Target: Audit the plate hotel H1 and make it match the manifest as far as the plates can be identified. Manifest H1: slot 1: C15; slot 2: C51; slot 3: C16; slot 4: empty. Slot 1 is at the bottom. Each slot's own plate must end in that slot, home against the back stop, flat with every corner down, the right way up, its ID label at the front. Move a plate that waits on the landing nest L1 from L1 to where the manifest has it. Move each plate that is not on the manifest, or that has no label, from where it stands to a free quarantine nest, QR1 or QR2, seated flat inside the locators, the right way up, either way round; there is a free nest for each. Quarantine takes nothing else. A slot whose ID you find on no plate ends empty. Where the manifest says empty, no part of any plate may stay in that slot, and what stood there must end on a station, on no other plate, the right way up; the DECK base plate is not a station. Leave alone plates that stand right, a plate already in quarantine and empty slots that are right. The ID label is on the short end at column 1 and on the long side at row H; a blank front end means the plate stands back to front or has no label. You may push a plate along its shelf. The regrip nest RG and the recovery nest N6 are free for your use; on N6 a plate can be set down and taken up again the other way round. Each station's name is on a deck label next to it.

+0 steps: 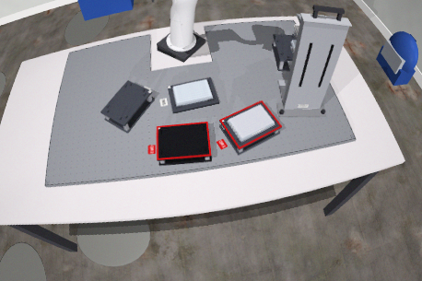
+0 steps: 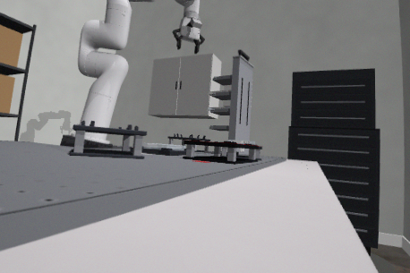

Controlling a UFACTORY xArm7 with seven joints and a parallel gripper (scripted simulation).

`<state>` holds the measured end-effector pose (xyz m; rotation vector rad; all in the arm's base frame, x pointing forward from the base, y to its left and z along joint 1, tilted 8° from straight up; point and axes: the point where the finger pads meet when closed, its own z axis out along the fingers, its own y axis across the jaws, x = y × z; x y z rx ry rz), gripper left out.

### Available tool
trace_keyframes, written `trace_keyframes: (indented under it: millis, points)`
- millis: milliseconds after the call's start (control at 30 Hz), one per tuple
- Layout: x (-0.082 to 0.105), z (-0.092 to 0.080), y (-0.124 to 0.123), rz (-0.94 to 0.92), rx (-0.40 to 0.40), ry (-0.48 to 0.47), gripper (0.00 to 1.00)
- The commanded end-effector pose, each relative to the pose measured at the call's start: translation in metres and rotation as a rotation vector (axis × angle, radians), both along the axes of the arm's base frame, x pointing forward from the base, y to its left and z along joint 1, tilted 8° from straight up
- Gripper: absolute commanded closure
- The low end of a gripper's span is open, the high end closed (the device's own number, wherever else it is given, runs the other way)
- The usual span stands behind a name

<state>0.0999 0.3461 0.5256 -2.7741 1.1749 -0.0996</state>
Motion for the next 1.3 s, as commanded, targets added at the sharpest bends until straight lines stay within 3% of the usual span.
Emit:
trace_keyframes:
  millis: [0, 467, 767, 1033, 1267]
  points:
    - [0.011, 0.002, -0.007, -0.087, 0.017, 0.005, 0.00]
    - [0.060, 0.003, -0.054, -0.549, 0.069, 0.049, 0.00]
    - [0.082, 0.003, -0.081, -0.774, 0.094, 0.070, 0.00]
    - [0.107, 0.003, -0.112, -0.774, 0.094, 0.070, 0.00]
    - [0.117, 0.001, -0.135, -0.774, 0.094, 0.070, 0.00]
